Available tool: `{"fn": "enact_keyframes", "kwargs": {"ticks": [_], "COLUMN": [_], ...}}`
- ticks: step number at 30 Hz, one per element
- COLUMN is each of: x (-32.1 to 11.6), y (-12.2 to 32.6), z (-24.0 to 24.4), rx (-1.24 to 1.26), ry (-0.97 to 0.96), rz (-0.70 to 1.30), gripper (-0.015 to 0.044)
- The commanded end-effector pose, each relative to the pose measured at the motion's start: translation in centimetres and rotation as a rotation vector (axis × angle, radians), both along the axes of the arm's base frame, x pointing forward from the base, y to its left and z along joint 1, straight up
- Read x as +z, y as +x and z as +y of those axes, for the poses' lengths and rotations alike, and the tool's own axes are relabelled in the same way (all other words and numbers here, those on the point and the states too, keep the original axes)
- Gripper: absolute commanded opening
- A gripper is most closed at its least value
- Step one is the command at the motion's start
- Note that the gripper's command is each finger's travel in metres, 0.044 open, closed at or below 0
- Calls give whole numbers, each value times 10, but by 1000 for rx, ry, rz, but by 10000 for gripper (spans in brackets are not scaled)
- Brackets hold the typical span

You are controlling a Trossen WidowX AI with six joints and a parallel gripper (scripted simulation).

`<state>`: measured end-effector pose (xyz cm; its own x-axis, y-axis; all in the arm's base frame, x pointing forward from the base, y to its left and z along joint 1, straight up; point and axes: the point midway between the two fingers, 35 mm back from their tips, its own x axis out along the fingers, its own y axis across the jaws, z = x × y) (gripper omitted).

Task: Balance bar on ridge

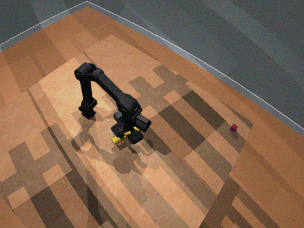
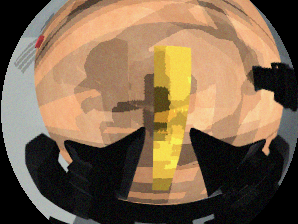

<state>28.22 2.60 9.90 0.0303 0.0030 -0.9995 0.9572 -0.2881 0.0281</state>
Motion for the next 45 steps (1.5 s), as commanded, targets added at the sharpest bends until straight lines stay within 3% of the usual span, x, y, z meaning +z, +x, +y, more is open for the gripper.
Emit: {"fn": "enact_keyframes", "kwargs": {"ticks": [1,4,8,16,45], "x": [0,0,8,98,100], "y": [0,0,1,-2,-3], "z": [0,0,0,0,0], "rx": [0,0,0,0,0], "ry": [0,0,0,0,0], "rz": [1,1,1,0,0], "gripper": [369,440,440,440,440]}}
